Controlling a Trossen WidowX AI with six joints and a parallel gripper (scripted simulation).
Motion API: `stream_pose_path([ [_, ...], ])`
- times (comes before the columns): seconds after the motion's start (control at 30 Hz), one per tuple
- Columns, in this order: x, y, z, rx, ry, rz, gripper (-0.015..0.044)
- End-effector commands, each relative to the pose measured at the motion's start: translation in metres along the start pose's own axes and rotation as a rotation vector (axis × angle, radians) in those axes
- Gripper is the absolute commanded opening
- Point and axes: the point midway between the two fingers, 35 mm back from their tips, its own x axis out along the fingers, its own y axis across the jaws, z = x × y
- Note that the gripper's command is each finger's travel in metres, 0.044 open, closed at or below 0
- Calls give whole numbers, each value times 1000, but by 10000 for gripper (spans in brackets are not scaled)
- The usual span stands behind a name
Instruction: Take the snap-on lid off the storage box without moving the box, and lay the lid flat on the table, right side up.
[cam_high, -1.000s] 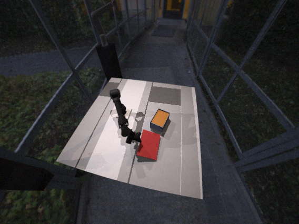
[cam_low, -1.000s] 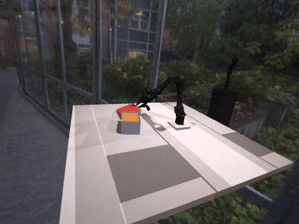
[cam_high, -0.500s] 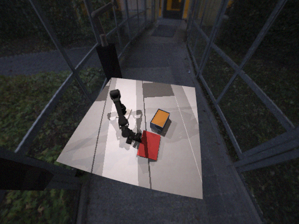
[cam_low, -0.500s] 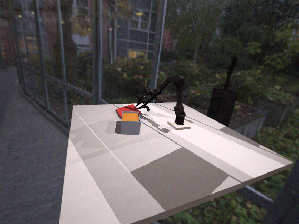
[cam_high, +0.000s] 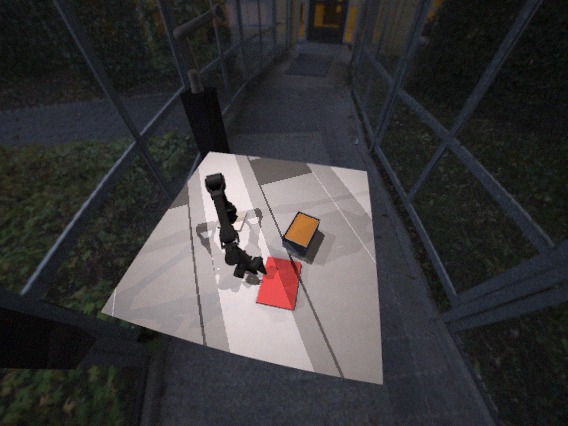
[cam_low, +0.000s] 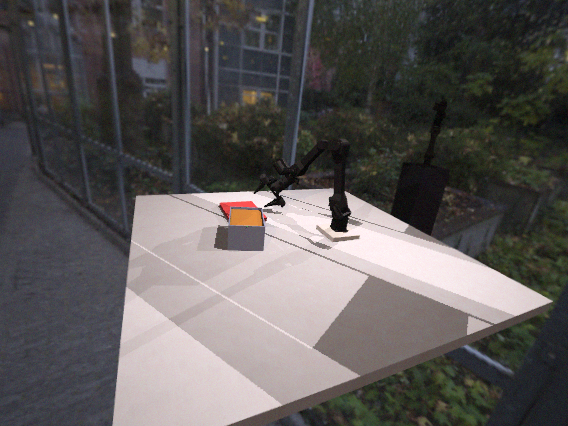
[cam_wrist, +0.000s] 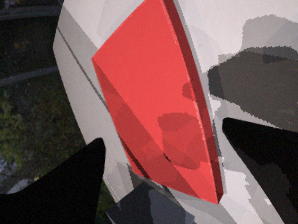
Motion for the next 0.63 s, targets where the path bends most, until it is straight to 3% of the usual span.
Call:
stream_pose_path([
  [0.0,-6,-6,-2,0,4,-1,440],
  [0.6,-33,-30,-1,0,4,-4,440],
])
